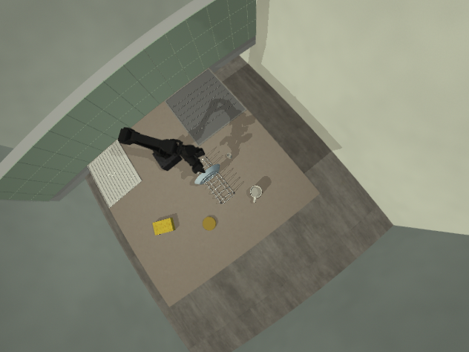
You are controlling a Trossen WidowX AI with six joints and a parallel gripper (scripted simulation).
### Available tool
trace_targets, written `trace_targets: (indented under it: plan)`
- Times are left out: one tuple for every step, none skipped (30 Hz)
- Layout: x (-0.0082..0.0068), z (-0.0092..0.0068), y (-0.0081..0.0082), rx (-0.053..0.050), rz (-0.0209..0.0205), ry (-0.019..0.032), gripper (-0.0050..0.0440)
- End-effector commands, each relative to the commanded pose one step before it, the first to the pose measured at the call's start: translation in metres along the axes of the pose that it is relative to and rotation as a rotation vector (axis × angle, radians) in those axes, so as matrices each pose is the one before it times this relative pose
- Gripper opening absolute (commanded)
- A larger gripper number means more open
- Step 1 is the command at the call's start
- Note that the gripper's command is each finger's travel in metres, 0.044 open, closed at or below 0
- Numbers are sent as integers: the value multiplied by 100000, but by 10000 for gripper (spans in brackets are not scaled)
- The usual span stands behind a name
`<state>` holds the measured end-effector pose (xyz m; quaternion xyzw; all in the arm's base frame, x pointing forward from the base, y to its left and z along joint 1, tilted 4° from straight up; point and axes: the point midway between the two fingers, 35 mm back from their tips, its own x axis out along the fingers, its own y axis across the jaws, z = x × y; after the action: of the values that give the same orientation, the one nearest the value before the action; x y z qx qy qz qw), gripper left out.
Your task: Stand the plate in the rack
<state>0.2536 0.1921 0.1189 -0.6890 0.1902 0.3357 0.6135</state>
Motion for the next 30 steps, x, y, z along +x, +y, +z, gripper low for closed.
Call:
trace_targets:
  plan:
    - [0,-2,-2,-14,-8,19,143]
    - [0,0,0,0,0,0,167]
    - [0,0,0,0,0,0,191]
    - [0,0,0,0,0,0,215]
    - [0,0,0,0,0,0,239]
    - [0,0,0,0,0,0,263]
    - [0,0,0,0,0,0,272]
    - [0,0,0,0,0,0,272]
    - [0,0,0,0,0,0,272]
    - [0,0,0,0,0,0,272]
    - [0,0,0,0,0,0,272]
    - [0,0,0,0,0,0,272]
    - [0,1,0,2,-1,-5,272]
    - [0,0,0,0,0,0,272]
    - [0,0,0,0,0,0,272]
    - [0,0,0,0,0,0,272]
    - [-15,1,-16,0,-1,0,272]
    - [-30,3,-33,1,-2,-1,272]
    - [-44,4,-49,1,-3,-1,272]
    - [-60,5,-65,2,-3,-1,272]
    - [-75,6,-81,2,-4,-1,272]
    - [-87,6,-93,2,-5,-2,272]
    - [-91,6,-97,3,-6,-2,272]
    - [-92,6,-96,3,-6,-2,272]
    - [-92,5,-96,3,-6,-2,272]
    - [-93,5,-95,3,-6,-2,272]
    - [-93,4,-95,3,-5,-2,272]
    - [0,0,0,0,0,0,272]
    - [0,0,0,0,0,0,272]
    - [-91,5,-94,-1,-3,-1,272]
